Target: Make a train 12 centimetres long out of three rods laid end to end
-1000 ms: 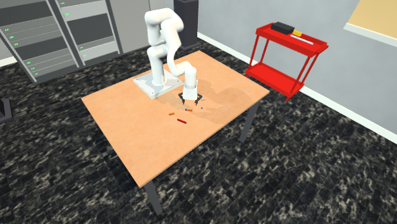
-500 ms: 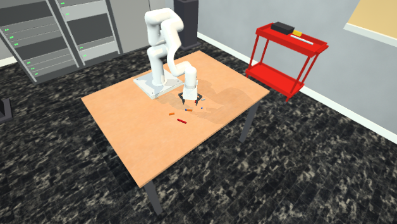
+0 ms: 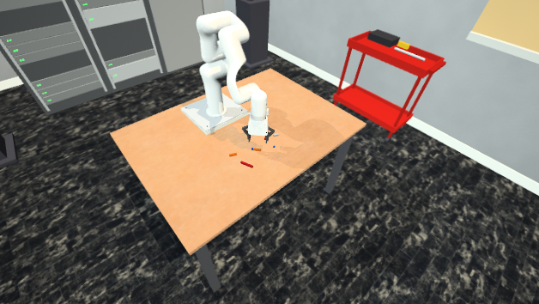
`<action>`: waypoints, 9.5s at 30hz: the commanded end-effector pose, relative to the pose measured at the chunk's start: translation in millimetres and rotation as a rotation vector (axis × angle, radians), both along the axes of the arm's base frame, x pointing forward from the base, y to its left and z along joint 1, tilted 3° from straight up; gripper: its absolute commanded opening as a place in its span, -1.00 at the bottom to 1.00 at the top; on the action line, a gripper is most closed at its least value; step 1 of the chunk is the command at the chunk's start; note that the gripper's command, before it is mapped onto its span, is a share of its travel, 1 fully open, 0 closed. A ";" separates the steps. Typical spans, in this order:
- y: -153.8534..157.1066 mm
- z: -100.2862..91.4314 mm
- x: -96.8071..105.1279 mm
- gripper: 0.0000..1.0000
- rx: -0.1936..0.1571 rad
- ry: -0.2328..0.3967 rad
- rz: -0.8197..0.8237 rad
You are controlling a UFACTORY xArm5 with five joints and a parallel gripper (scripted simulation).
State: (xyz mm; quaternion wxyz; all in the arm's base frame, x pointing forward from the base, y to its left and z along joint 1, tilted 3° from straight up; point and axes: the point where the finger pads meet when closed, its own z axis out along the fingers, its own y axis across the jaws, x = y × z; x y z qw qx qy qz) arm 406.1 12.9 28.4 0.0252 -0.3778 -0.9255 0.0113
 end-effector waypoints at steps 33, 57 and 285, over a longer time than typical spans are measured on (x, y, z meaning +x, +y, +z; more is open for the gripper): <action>-2.9 5.0 1.0 1.00 -0.043 -0.004 -0.803; -5.3 8.1 0.6 1.00 -0.078 -0.004 -1.446; -4.4 -42.6 -2.4 -0.51 -0.087 -0.004 -1.615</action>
